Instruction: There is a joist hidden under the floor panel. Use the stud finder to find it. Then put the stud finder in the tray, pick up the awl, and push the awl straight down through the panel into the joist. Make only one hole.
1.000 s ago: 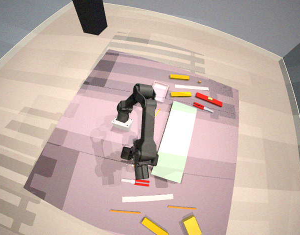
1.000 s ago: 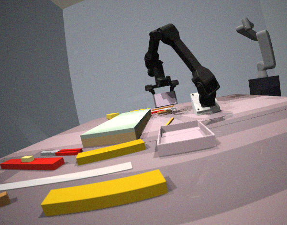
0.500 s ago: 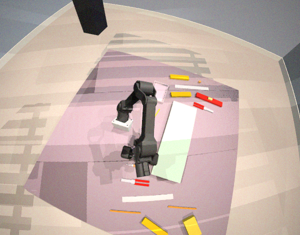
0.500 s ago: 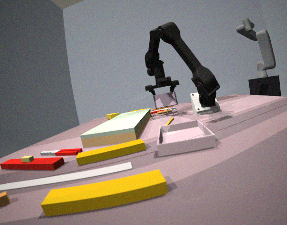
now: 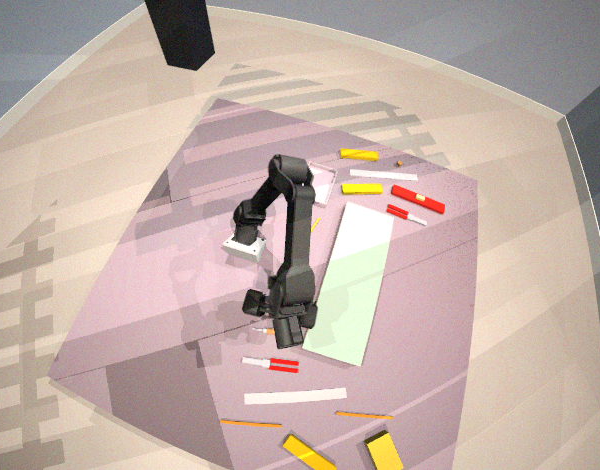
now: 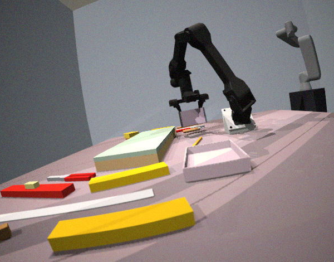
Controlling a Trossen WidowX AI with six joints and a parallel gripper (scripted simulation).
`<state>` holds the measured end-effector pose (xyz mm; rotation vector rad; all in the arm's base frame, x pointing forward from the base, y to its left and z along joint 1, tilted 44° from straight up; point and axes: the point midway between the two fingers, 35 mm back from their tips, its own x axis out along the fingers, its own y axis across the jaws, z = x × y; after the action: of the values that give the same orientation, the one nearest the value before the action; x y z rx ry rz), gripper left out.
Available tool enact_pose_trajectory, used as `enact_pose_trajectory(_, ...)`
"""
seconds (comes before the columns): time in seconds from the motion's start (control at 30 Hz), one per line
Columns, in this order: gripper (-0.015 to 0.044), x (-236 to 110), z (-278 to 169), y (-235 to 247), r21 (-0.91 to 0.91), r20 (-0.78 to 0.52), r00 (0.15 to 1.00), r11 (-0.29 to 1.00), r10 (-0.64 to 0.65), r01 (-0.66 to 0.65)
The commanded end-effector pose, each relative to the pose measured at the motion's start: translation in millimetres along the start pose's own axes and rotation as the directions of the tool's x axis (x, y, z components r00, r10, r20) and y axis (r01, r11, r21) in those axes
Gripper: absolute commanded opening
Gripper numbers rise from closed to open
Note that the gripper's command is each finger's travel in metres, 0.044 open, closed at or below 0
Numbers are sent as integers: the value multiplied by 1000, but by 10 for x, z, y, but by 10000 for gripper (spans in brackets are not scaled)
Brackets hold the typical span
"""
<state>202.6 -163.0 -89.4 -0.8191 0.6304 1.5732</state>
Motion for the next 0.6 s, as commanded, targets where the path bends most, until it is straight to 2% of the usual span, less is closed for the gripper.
enact_pose_trajectory(0.0,0,-52,-3,-10,0,-36,999,1000,-4,4)
enact_pose_trajectory(0.57,0,-47,19,-9,2,-109,994,1000,-5,5)
